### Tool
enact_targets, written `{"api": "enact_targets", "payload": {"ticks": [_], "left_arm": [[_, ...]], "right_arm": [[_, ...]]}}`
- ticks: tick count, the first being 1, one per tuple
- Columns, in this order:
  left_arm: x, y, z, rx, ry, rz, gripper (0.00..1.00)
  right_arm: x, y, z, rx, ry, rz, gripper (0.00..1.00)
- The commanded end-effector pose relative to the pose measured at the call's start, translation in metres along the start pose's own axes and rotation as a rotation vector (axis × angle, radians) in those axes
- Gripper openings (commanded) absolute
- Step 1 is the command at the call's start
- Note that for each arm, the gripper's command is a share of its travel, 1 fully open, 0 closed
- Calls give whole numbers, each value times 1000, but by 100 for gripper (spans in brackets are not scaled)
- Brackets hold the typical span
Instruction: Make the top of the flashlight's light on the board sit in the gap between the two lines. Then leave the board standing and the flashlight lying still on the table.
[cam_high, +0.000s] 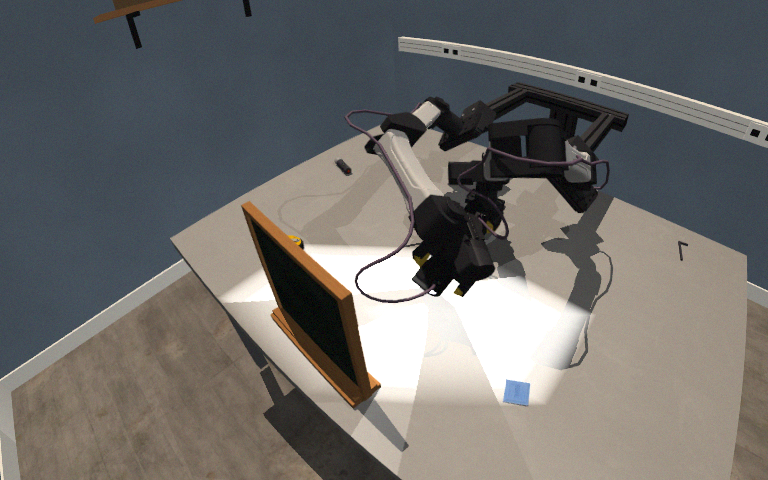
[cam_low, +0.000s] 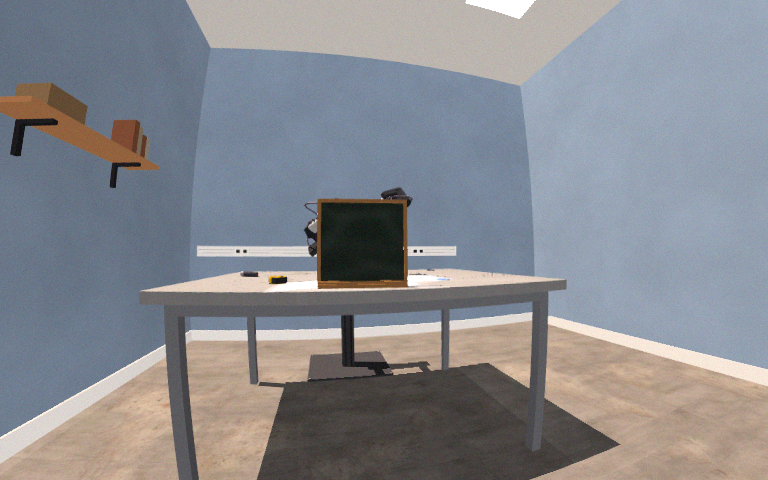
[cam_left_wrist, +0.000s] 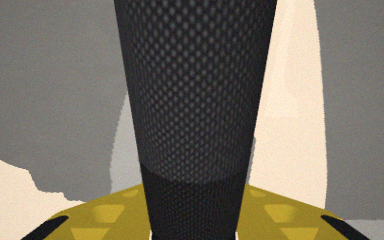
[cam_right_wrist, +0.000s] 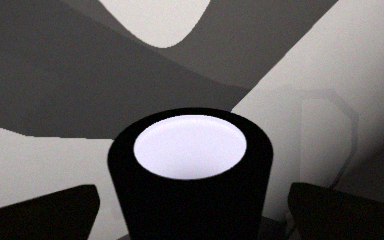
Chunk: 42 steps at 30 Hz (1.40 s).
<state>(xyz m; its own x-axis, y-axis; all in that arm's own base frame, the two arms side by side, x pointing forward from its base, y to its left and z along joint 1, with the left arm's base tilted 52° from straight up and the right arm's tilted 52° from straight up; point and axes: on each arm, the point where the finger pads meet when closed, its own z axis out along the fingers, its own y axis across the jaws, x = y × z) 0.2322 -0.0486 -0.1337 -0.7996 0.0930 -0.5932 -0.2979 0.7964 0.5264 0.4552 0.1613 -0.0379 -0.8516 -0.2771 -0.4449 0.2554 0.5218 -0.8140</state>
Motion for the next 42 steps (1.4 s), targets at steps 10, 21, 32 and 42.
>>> {"api": "enact_targets", "payload": {"ticks": [10, 21, 32, 42], "left_arm": [[-2, -1, 2, -7, -6, 15, 30], [-2, -1, 2, -7, -6, 15, 30], [-2, -1, 2, -7, -6, 15, 30], [-2, -1, 2, -7, -6, 15, 30]], "right_arm": [[7, 12, -50, -12, -26, -22, 100], [7, 18, -59, -31, -36, 19, 100], [-3, 8, -60, -36, -36, 42, 100], [-12, -3, -60, -39, -34, 41, 100]]}}
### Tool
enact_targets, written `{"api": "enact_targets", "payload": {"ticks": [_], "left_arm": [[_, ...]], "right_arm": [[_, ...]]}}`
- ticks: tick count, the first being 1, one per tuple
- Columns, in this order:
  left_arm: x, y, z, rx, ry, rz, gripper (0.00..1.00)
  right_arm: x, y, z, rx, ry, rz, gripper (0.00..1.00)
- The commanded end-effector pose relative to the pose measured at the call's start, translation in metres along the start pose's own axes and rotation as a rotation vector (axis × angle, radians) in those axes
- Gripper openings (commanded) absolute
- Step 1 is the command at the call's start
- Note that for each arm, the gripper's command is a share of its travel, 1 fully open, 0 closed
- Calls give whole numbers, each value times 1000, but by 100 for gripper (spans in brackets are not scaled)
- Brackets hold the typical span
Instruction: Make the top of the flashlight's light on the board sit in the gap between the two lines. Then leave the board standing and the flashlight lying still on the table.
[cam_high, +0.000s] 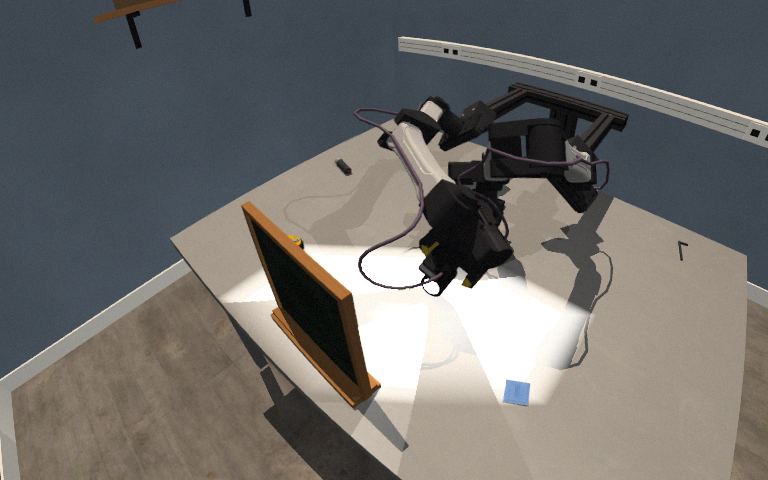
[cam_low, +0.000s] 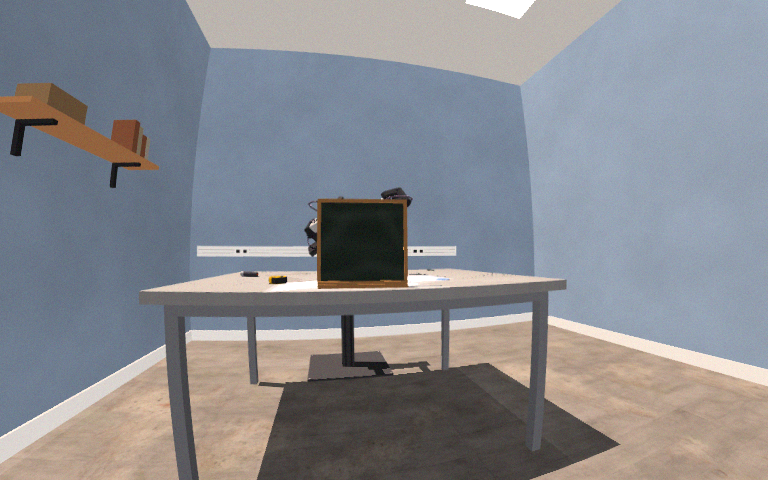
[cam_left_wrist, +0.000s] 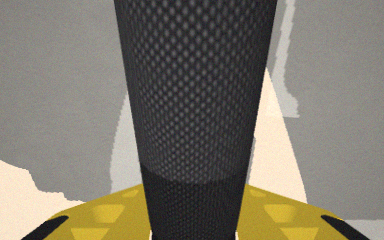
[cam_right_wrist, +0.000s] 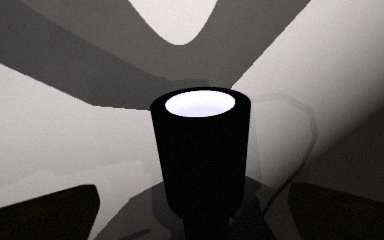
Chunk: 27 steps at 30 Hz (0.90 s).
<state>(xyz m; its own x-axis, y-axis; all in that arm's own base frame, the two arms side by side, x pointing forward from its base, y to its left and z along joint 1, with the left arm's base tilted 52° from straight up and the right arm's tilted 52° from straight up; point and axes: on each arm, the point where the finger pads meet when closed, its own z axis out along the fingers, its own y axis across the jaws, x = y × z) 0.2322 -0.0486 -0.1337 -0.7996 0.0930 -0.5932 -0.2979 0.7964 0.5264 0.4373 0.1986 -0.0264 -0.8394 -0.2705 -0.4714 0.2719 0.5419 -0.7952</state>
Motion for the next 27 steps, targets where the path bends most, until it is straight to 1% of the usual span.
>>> {"api": "enact_targets", "payload": {"ticks": [1, 3, 4, 6, 20, 21, 23, 27], "left_arm": [[-2, -1, 2, -7, -6, 15, 30], [-2, -1, 2, -7, -6, 15, 30], [-2, -1, 2, -7, -6, 15, 30], [-2, -1, 2, -7, -6, 15, 30], [-2, -1, 2, -7, -6, 15, 30], [-2, -1, 2, -7, -6, 15, 30], [-2, -1, 2, -7, -6, 15, 30], [-2, -1, 2, -7, -6, 15, 30]], "right_arm": [[-11, -12, -16, -19, -17, 4, 100], [-11, -12, -16, -19, -17, 4, 100], [-5, -6, -11, -10, -13, -4, 100], [-9, -13, -14, -14, -12, -4, 100], [-10, -16, -6, -6, 3, -4, 100], [-6, -10, -8, -5, -4, -6, 100], [-10, -18, -4, -3, 9, -2, 100], [-10, -17, -5, -4, 5, -5, 100]]}}
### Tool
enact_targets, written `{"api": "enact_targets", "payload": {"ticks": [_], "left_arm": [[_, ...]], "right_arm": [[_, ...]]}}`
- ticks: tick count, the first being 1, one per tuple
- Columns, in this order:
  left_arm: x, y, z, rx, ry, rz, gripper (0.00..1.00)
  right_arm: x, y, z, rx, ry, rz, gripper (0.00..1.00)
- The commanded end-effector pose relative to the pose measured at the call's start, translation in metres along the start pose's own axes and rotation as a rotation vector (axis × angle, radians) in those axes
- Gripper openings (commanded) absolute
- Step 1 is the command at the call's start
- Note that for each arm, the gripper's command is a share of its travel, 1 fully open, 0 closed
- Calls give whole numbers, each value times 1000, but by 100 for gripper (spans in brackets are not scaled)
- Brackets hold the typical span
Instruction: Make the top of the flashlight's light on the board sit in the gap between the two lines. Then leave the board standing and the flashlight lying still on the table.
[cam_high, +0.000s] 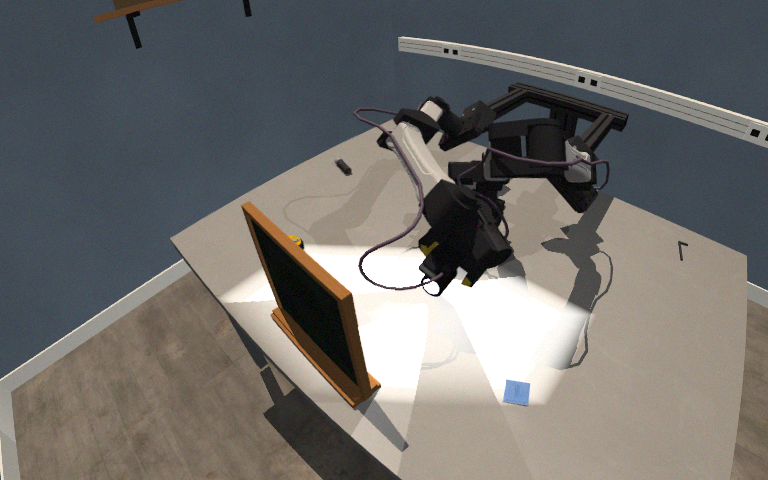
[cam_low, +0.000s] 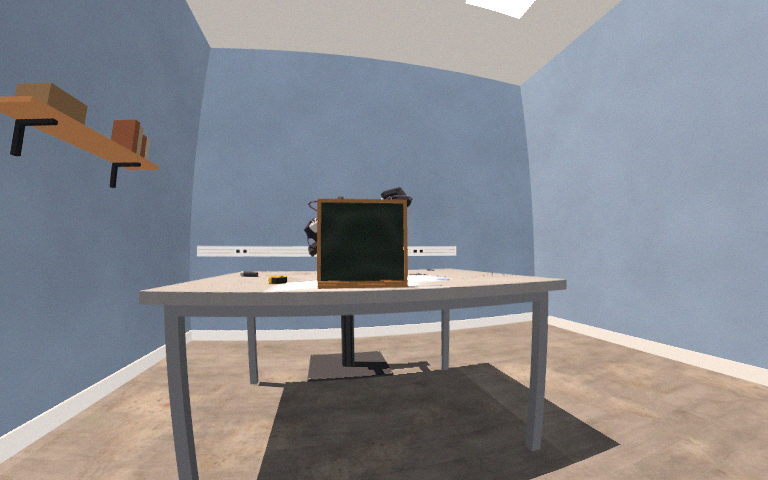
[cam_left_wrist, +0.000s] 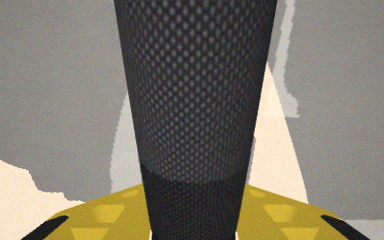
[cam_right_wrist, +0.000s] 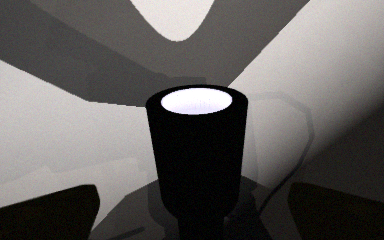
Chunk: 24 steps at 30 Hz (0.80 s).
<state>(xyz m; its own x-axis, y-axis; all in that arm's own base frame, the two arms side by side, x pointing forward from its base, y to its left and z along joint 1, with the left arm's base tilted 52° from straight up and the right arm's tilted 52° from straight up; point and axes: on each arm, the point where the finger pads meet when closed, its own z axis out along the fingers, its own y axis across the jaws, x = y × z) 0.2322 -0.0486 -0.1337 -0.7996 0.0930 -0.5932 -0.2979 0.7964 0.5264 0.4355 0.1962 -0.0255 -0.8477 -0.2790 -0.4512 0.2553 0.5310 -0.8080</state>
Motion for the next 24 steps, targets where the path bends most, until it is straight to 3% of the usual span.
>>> {"api": "enact_targets", "payload": {"ticks": [1, 12, 18, 19, 24], "left_arm": [[-2, -1, 2, -7, -6, 15, 30], [-2, -1, 2, -7, -6, 15, 30], [-2, -1, 2, -7, -6, 15, 30], [-2, -1, 2, -7, -6, 15, 30], [-2, -1, 2, -7, -6, 15, 30]], "right_arm": [[-11, -15, -7, -11, -1, 18, 100], [-10, -15, -4, -7, 4, 15, 100], [-15, -10, -1, -100, 47, 36, 100], [-7, 1, -19, -112, 14, 2, 100], [-12, -12, 2, -125, 65, 27, 100]]}}
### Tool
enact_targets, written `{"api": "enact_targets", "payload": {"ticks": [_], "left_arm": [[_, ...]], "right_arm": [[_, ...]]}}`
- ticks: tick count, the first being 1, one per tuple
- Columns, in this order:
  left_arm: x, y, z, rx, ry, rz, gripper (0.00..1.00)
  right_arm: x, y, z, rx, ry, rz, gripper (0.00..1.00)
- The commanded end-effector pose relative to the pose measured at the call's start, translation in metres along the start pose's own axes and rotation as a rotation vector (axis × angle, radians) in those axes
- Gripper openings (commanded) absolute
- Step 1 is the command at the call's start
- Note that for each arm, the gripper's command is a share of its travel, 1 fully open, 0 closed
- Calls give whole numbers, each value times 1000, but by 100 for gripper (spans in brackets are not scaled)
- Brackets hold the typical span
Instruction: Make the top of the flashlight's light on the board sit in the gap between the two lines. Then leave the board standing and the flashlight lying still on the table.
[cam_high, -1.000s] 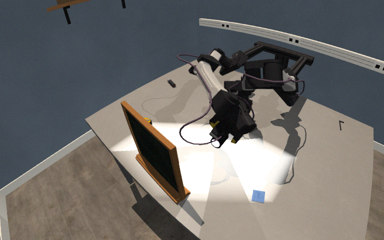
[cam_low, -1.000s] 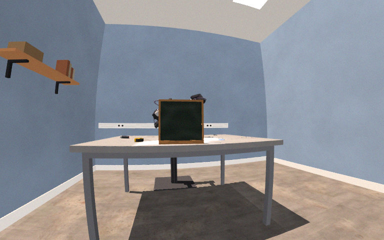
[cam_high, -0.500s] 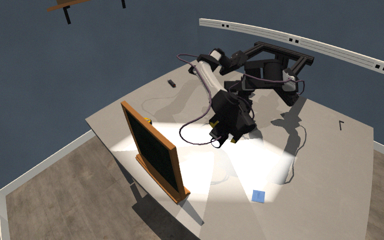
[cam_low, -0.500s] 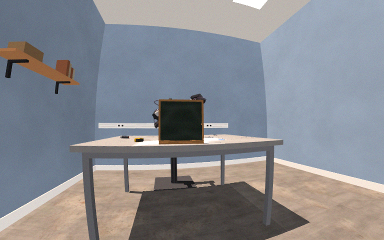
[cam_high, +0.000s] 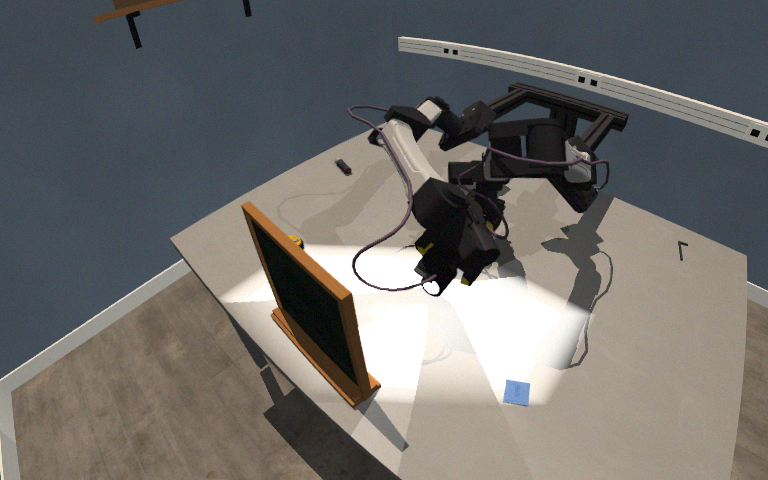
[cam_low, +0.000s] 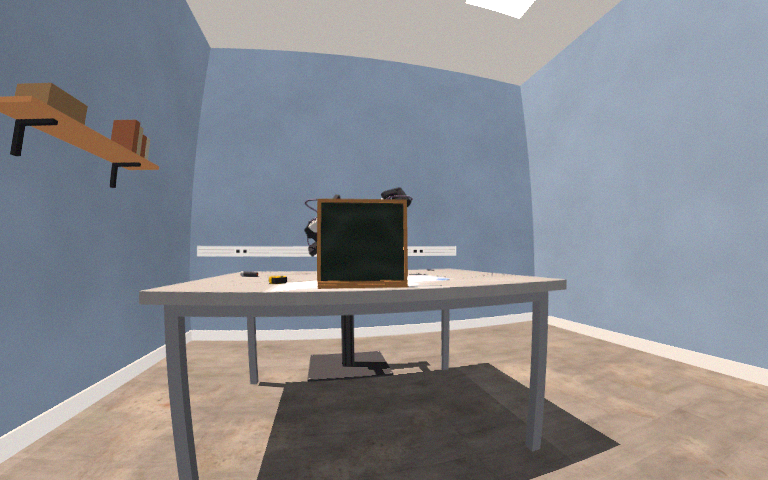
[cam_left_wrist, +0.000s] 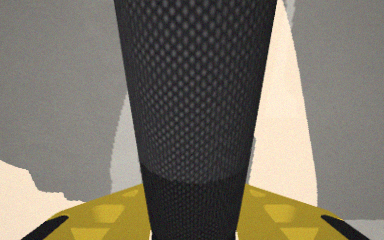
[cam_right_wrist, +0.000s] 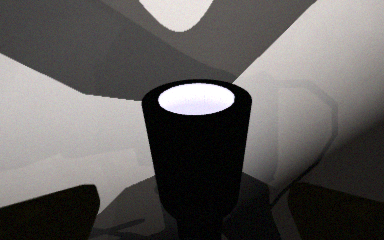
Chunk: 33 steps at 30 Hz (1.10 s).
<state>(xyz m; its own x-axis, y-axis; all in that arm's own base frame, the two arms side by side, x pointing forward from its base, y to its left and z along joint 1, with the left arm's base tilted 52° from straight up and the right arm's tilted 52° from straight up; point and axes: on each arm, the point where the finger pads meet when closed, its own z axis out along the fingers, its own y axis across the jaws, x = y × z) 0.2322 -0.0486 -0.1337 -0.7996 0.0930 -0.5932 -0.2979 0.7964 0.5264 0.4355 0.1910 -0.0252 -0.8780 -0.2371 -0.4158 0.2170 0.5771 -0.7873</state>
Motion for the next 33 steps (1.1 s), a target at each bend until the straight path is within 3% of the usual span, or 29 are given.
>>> {"api": "enact_targets", "payload": {"ticks": [1, 5, 6, 8, 9, 10, 15, 20, 25, 26, 29, 33], "left_arm": [[-2, -1, 2, -7, -6, 15, 30], [-2, -1, 2, -7, -6, 15, 30], [-2, -1, 2, -7, -6, 15, 30], [-2, -1, 2, -7, -6, 15, 30], [-2, -1, 2, -7, -6, 15, 30], [-2, -1, 2, -7, -6, 15, 30], [-2, -1, 2, -7, -6, 15, 30], [-2, -1, 2, -7, -6, 15, 30], [-2, -1, 2, -7, -6, 15, 30], [-2, -1, 2, -7, -6, 15, 30], [-2, -1, 2, -7, -6, 15, 30], [-2, -1, 2, -7, -6, 15, 30]], "right_arm": [[-13, -9, -3, -71, 5, 36, 100], [-11, -1, -19, -103, -18, 16, 100], [-18, -12, -4, -106, 10, 45, 100], [-19, -10, -3, -154, 18, 43, 100], [-8, 2, -19, -149, -10, 1, 100], [-15, -12, -3, -132, 19, 33, 100], [-10, -2, -13, -209, 11, 3, 100], [-20, -17, -2, -232, 27, 37, 100], [-27, -14, -7, -394, -6, 18, 100], [-6, 4, -25, -358, -15, -42, 100], [-23, -26, -3, -351, 12, 30, 100], [-30, -24, -8, -473, -37, 14, 100]]}}
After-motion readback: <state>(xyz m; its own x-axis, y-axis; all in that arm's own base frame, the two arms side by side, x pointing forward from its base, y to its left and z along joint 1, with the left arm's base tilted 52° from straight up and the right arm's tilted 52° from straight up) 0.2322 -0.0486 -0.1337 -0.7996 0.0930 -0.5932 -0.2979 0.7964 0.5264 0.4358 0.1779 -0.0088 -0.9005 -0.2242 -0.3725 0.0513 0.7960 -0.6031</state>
